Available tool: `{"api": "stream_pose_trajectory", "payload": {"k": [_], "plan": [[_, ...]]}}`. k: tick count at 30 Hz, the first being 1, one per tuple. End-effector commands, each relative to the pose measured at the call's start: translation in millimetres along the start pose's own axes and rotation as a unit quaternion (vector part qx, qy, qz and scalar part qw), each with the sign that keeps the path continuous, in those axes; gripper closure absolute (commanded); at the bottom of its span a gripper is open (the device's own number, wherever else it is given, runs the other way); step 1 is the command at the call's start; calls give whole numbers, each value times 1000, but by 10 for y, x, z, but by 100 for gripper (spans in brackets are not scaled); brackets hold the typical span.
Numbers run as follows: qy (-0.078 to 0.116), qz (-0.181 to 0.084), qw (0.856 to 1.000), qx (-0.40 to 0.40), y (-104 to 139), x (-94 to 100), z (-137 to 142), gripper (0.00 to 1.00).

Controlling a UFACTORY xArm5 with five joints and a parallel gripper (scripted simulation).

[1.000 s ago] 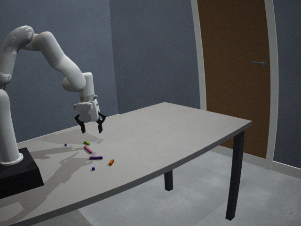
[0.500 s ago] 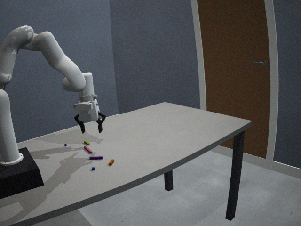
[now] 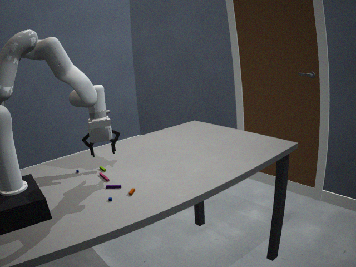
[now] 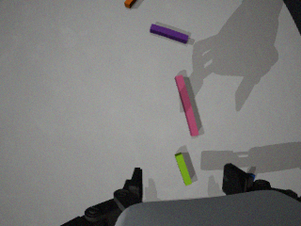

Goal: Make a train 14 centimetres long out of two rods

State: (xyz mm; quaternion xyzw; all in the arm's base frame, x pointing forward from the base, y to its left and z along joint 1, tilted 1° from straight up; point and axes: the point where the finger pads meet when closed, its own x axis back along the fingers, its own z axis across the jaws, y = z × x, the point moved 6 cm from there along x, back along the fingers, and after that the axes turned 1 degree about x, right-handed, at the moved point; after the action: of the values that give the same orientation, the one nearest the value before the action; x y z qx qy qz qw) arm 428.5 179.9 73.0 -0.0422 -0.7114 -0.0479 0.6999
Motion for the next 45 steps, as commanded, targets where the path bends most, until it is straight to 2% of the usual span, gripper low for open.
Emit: {"api": "stream_pose_trajectory", "payload": {"k": [1, 6, 11, 12, 45], "plan": [[-2, -1, 996, 84, 83, 30, 65, 0], [-2, -1, 987, 161, 155, 45, 139, 0], [-2, -1, 985, 170, 164, 47, 148, 0], [-2, -1, 985, 170, 164, 47, 148, 76], [-2, -1, 985, 170, 164, 47, 148, 76]]}}
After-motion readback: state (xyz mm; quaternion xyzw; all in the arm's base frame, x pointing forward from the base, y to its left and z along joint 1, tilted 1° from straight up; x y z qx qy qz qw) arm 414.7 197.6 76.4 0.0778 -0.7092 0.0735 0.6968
